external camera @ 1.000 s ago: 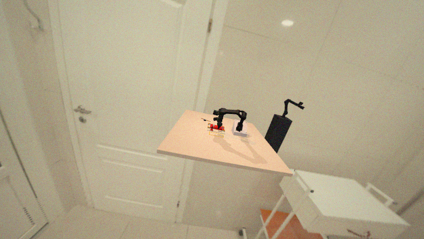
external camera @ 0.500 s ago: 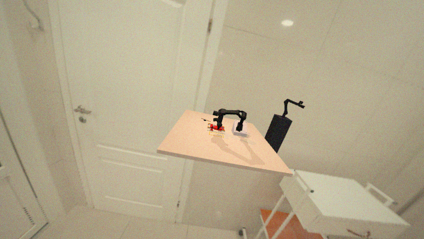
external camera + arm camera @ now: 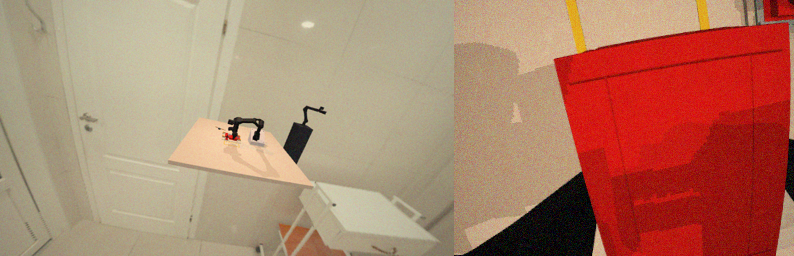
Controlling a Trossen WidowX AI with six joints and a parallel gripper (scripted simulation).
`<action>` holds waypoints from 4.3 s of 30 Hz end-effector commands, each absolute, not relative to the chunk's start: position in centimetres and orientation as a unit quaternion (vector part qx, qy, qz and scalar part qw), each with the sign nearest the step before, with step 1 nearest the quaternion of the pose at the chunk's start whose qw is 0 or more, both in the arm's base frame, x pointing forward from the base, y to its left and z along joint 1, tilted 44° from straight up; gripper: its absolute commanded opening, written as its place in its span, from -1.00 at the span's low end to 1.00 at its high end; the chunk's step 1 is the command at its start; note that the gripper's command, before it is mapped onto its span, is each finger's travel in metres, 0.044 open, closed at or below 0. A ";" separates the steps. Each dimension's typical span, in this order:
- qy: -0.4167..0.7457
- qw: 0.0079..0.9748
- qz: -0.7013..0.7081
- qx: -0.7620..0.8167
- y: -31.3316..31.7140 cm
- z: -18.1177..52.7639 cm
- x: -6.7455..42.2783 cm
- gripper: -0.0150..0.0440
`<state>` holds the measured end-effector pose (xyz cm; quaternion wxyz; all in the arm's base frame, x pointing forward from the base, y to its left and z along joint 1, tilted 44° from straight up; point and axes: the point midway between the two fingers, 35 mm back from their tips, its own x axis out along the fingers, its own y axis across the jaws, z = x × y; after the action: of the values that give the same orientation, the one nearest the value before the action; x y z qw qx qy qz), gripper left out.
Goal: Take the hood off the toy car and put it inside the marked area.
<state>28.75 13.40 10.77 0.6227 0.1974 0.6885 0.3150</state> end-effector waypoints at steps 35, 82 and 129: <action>0.689 0.621 0.315 0.200 14.9 9.2 28.4 -0.49; 0.689 0.620 0.316 0.202 16.7 7.4 27.7 -0.49; 0.689 0.620 0.317 0.202 18.1 5.8 27.4 -0.49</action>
<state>27.44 17.95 5.98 0.6215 0.1996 0.6881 0.3169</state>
